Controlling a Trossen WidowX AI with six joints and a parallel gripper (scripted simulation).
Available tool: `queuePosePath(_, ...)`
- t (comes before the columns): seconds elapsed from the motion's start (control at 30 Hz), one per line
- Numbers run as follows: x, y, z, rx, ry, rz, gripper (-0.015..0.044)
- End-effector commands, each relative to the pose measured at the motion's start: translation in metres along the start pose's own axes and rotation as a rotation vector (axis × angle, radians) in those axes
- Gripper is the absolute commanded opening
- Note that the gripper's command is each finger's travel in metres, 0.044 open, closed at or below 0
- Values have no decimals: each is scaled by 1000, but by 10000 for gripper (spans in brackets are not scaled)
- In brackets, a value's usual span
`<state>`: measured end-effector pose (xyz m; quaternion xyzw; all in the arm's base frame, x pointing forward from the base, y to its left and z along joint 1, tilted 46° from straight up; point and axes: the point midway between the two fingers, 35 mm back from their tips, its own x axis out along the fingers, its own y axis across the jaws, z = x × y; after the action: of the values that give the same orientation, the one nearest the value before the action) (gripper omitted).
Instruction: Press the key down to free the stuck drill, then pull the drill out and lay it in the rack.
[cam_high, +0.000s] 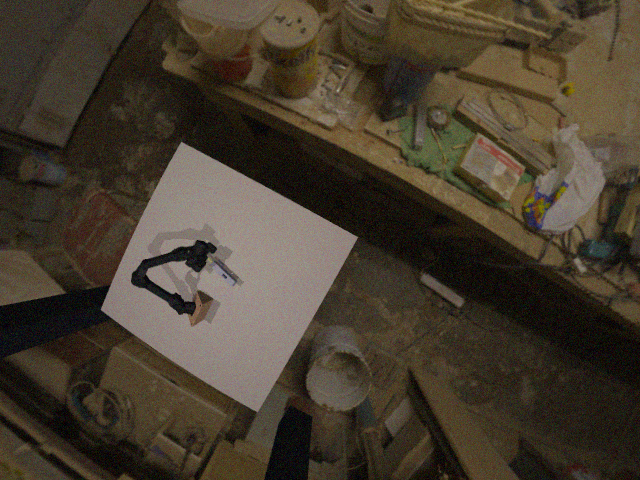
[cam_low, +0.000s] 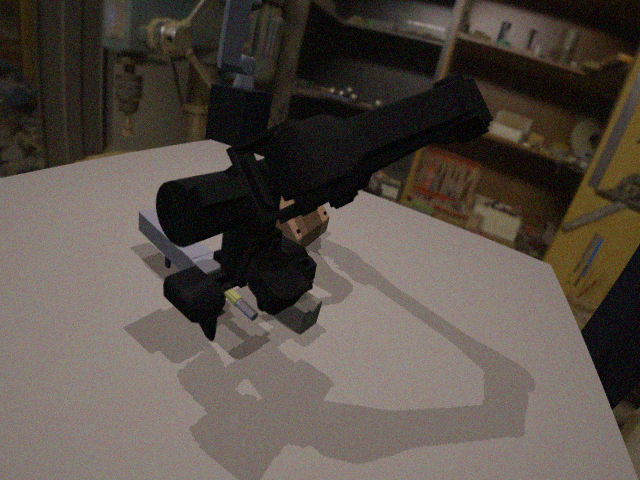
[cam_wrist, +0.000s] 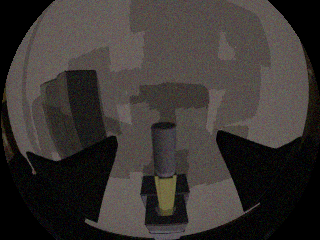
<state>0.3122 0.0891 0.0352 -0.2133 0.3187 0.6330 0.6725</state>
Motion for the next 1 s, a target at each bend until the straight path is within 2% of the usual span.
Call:
queuePosePath(0.0, 2, 2, -2, -1, -2, 5, 440)
queuePosePath(0.17, 2, 3, -2, -1, -2, 5, 440)
queuePosePath(0.63, 1, 1, -1, 0, 0, 0, 72)
queuePosePath(0.97, 1, 1, -1, 0, 0, 0, 6)
